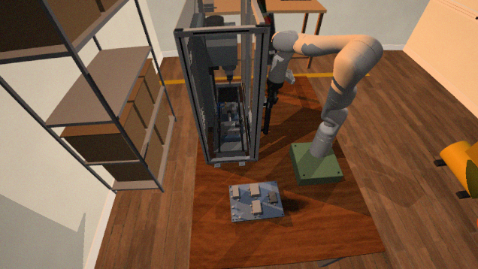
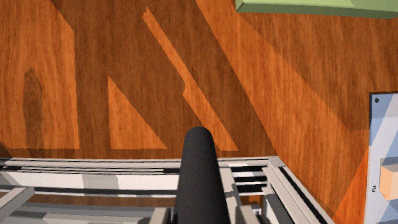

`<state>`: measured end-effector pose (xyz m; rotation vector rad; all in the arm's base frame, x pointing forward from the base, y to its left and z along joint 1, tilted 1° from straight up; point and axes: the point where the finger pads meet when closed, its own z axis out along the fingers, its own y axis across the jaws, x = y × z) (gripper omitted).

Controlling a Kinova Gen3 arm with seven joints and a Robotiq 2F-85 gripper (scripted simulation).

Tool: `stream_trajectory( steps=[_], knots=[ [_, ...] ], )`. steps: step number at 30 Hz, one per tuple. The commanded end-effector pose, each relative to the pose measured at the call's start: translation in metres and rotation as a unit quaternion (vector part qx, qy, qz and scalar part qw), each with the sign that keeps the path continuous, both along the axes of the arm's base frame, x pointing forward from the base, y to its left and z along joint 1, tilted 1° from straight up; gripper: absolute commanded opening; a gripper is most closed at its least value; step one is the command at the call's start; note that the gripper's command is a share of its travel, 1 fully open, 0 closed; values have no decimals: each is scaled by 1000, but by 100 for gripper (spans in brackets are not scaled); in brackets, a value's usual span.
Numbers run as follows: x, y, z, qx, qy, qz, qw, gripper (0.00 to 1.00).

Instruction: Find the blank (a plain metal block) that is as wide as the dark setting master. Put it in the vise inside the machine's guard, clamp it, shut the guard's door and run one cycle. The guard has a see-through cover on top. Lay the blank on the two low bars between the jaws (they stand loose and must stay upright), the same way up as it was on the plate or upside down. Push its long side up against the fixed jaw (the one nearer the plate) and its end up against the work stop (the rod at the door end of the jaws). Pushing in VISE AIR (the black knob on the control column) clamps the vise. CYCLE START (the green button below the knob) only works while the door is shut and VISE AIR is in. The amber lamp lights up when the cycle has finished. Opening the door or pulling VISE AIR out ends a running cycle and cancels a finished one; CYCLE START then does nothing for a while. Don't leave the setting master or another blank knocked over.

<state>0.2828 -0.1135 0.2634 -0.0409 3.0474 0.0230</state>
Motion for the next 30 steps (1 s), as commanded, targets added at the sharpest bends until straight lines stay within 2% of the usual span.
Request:
stream_trajectory(
  steps=[1,5,10,30],
  knots=[
    [0,1,1,-1,-1,0,1000,39],
    [0,1,1,-1,-1,0,1000,39],
    [-1,40,1,-1,-1,0,1000,39],
    [-1,47,1,-1,-1,0,1000,39]
  ],
)
